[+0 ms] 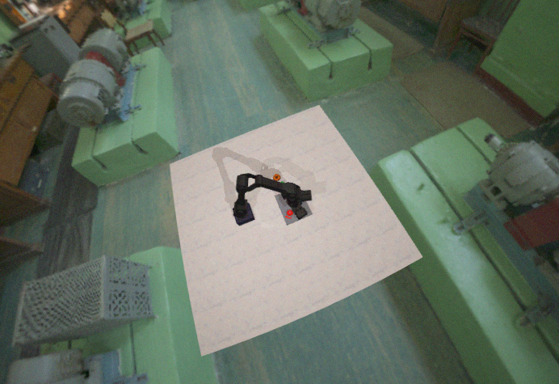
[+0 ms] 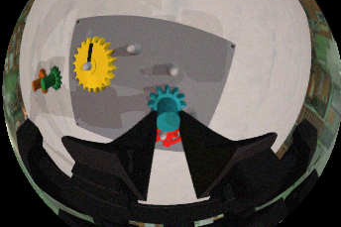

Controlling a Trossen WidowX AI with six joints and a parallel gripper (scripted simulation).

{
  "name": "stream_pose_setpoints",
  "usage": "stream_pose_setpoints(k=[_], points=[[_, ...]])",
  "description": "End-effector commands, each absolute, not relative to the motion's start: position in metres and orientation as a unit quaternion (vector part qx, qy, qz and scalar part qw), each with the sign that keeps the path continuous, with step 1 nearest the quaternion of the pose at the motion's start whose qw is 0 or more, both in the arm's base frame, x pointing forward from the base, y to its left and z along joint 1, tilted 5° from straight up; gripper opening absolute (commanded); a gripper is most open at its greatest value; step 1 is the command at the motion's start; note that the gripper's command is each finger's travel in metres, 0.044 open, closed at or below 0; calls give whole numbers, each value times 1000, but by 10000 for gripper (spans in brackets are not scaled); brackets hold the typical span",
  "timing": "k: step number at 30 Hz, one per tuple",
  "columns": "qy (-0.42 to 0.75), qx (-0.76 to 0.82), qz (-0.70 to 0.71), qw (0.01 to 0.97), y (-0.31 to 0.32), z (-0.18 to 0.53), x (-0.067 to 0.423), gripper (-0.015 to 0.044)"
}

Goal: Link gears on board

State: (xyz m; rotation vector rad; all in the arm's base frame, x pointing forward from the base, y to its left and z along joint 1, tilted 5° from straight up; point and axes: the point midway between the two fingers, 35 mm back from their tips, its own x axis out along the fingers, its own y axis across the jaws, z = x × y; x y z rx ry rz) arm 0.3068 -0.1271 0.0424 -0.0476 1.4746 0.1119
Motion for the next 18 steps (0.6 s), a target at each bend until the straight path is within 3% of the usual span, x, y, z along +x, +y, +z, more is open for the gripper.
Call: stream_pose_setpoints(k=[1,3,16,18], points=[[673,-21,51,738,-127,42,306,105],[673,-6,38,738,-127,43,306,140],[674,35,0,737,-129,90,301,140],[675,18,16,737,-119,82,306,193]])
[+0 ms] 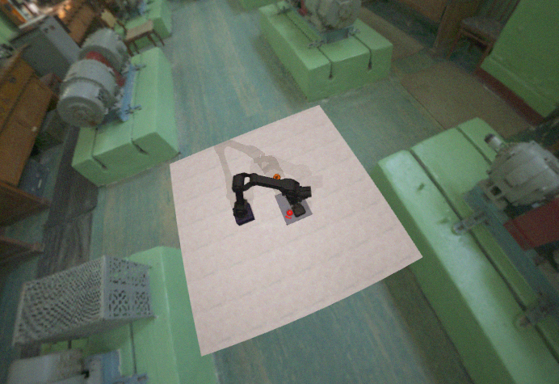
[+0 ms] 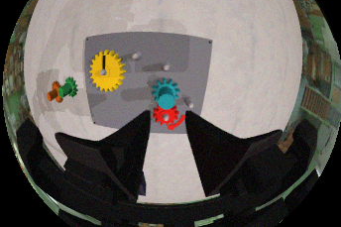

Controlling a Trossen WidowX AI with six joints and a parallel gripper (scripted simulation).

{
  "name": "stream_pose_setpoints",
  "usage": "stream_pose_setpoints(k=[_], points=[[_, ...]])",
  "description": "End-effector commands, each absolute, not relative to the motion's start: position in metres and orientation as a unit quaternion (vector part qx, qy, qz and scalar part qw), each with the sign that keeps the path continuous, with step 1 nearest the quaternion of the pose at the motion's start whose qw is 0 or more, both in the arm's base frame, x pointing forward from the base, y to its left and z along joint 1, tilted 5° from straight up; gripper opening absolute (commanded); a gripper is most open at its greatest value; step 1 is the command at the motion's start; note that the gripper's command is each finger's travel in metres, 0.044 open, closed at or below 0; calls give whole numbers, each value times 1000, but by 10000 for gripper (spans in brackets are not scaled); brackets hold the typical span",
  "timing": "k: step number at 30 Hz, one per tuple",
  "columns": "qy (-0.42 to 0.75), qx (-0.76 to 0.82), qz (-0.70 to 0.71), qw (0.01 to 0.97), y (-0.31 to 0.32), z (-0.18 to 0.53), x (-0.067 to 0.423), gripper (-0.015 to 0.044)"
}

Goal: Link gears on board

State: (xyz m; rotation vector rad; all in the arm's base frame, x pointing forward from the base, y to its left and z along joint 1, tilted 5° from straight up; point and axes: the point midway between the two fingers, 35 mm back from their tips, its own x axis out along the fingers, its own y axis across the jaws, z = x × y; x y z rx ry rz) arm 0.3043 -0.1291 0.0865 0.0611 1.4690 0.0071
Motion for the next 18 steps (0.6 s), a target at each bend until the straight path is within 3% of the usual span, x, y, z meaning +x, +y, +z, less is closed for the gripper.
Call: stream_pose_setpoints(k=[1,9,13,18], points=[[675,4,30,737,-106,83,310,219],[655,-136,163,726,16,91,323,429],[638,-191,217,714,63,93,312,440],[637,-193,219,713,69,87,313,440]])
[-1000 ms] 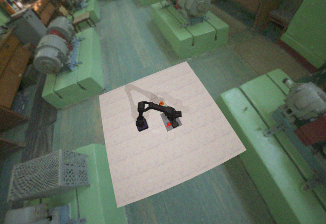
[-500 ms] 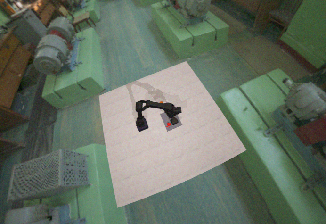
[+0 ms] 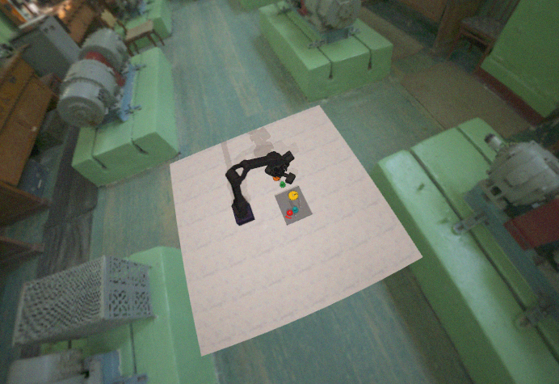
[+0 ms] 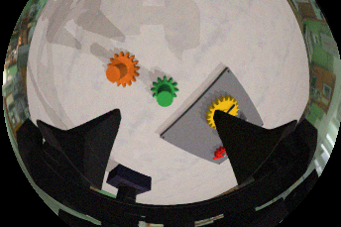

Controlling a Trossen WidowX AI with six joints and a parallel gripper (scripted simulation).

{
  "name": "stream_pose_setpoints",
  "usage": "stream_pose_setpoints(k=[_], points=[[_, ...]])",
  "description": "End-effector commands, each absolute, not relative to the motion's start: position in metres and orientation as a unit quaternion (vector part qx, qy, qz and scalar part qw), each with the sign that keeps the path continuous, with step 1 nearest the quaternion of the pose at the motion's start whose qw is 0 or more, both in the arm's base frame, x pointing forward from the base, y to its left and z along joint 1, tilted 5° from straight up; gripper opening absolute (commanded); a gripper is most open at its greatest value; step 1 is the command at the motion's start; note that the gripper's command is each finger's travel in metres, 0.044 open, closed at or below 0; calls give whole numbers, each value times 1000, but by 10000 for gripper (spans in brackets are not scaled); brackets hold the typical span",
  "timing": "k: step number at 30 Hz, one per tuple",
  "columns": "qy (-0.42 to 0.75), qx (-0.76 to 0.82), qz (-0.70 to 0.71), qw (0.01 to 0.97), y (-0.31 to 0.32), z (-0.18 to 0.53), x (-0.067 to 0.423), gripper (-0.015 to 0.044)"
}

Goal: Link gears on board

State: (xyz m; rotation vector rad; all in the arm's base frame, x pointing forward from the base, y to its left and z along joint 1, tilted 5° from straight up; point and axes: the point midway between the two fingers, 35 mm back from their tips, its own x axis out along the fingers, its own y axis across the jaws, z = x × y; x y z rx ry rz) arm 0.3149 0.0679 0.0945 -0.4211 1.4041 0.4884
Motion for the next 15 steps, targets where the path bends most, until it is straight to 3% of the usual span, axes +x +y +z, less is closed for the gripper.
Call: stream_pose_setpoints(k=[1,15], points=[[637,-193,219,713,69,86,313,440],[637,-193,219,713,70,65,315,440]])
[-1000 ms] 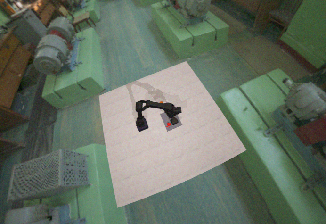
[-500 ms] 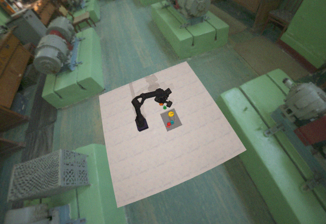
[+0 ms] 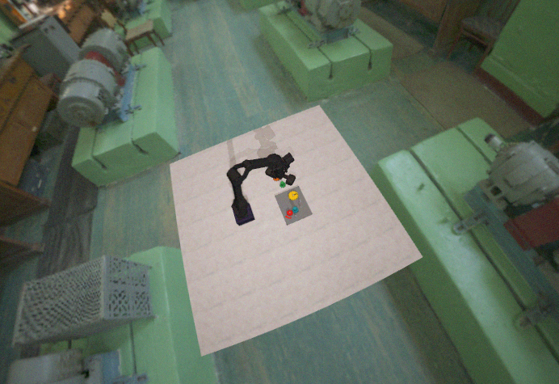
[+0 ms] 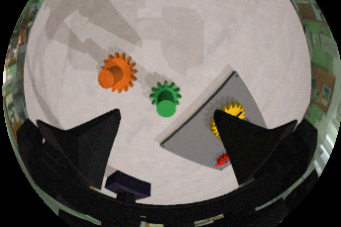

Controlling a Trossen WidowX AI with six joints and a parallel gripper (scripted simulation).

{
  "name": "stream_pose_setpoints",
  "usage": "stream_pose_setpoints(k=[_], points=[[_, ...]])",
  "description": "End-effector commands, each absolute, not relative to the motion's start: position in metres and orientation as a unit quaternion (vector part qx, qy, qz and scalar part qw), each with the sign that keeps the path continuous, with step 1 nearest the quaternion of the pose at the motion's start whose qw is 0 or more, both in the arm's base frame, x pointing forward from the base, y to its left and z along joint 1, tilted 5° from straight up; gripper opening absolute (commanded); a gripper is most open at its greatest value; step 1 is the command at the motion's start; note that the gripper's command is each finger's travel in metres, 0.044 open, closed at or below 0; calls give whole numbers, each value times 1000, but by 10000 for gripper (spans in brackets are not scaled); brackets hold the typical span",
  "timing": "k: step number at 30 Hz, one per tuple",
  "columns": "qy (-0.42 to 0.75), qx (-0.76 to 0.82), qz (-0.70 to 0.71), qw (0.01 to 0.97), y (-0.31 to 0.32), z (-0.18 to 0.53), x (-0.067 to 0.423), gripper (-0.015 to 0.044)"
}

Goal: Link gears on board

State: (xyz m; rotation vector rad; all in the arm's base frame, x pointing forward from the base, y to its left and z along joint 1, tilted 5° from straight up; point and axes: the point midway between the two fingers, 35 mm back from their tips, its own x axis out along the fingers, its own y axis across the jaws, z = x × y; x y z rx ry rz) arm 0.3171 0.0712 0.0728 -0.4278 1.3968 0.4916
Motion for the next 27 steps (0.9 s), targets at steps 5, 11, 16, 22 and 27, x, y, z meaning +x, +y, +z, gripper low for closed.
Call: stream_pose_setpoints(k=[5,11,16,22,27], points=[[637,-193,219,713,71,57,316,440],[637,-193,219,713,72,48,317,440],[637,-193,219,713,72,44,317,440],[637,-193,219,713,72,44,317,440],[637,-193,219,713,72,44,317,387]])
